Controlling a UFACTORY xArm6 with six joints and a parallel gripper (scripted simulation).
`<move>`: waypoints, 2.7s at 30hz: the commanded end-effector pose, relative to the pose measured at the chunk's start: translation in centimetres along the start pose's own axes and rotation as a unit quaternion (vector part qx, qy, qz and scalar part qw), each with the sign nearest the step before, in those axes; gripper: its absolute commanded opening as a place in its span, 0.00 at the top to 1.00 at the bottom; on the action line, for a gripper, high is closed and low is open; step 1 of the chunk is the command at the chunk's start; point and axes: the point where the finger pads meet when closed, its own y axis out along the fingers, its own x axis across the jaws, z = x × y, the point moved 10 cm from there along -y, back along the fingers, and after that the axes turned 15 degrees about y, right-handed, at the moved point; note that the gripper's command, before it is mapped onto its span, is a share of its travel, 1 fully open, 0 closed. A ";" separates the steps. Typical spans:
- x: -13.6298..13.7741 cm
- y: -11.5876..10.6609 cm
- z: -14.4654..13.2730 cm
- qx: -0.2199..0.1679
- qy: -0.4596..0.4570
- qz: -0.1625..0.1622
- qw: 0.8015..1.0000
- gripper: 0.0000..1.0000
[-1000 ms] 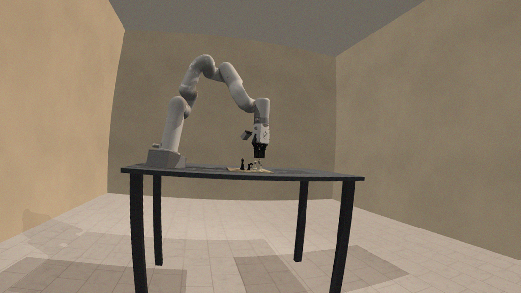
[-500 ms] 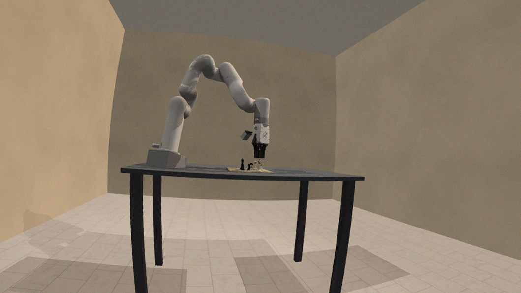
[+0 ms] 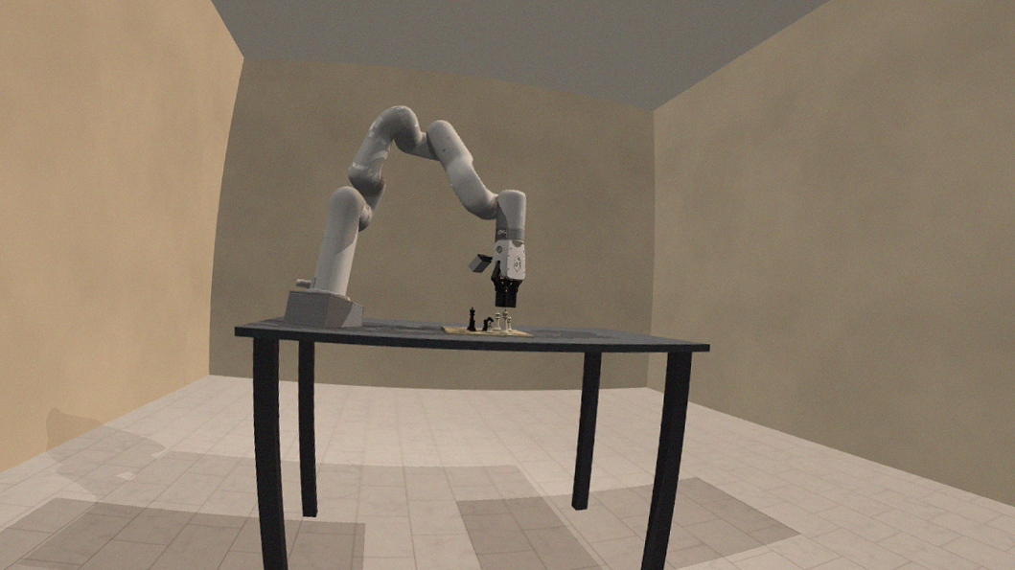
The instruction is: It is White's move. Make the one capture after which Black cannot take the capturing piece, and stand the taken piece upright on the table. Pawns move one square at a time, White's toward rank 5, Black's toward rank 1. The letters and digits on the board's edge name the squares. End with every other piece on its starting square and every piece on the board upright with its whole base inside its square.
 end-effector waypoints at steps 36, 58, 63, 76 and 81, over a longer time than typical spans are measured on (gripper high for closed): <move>0.1 -0.1 -0.1 -0.001 0.000 -0.001 1.000 0.58; 0.1 3.8 -0.1 -0.001 0.000 -0.001 1.000 0.58; 0.1 4.1 -0.1 -0.001 0.000 -0.001 1.000 0.58; 0.1 4.2 -0.1 -0.001 0.000 -0.001 1.000 0.58; 0.1 4.2 -0.1 -0.001 0.000 -0.001 1.000 0.58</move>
